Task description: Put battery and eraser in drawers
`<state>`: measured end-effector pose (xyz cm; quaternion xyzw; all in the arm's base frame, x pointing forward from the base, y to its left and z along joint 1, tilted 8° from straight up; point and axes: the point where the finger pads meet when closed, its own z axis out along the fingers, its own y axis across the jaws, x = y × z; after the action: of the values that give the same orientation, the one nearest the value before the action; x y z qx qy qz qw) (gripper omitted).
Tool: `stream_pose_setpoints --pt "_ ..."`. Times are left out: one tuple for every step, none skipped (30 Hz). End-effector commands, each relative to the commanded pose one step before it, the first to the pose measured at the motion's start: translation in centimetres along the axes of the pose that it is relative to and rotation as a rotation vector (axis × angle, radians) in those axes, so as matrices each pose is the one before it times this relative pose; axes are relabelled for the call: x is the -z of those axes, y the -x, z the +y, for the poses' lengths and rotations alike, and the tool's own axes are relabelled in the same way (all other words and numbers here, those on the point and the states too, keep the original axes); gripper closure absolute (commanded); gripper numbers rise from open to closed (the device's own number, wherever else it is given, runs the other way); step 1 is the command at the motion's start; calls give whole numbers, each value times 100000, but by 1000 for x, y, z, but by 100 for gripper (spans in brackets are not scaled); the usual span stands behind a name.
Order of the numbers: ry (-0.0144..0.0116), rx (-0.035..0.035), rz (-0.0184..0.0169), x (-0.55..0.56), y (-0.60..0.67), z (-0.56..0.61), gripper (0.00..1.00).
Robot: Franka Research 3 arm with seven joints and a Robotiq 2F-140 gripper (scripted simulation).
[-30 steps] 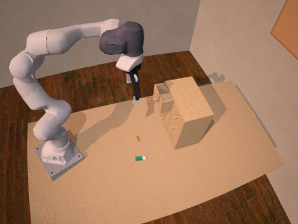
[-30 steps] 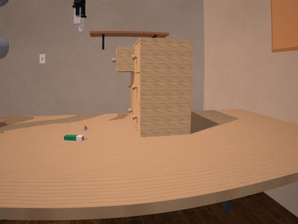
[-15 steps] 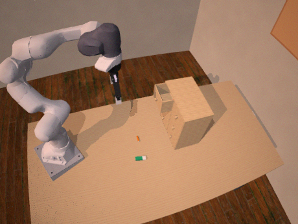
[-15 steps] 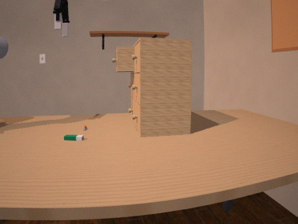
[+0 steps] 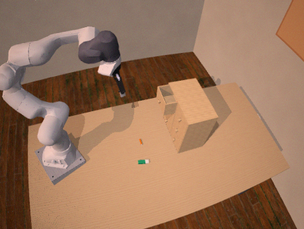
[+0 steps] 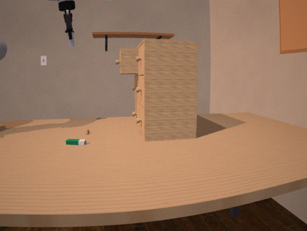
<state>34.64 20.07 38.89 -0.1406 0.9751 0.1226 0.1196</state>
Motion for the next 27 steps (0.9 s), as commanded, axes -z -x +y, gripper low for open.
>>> stream_pose_setpoints --pt "7427 12834 -15767 -1244 3938 3613 0" --pt "0 0 0 0 0 0 0" --pt "0 0 0 0 0 0 0" --pt "3239 3338 -5758 -1049 1120 1395 0" --pt "0 0 0 0 0 0 0" --pt "0 0 0 0 0 0 0" --pt "2788 2932 -6143 -1043 1055 1155 0" --pt "0 0 0 0 0 0 0" --pt "0 0 0 0 0 0 0" --pt "2186 2475 -6447 -994 952 867 0" --pt "0 0 0 0 0 0 0" --pt "0 0 0 0 0 0 0" --pt "0 0 0 0 0 0 0" --pt "0 0 0 0 0 0 0" --pt "1444 1990 -6635 -903 809 545 0" --pt "0 0 0 0 0 0 0" --pt "0 0 0 0 0 0 0" --pt "620 1524 -6720 -771 648 205 0" --pt "0 0 0 0 0 0 0" --pt "0 0 0 0 0 0 0" --pt "0 0 0 0 0 0 0" --pt "-283 1088 -6683 -609 464 -142 0" --pt "0 0 0 0 0 0 0" --pt "0 0 0 0 0 0 0" --pt "0 0 0 0 0 0 0" --pt "-1227 716 -6627 -427 280 -493 0" --pt "0 0 0 0 0 0 0"
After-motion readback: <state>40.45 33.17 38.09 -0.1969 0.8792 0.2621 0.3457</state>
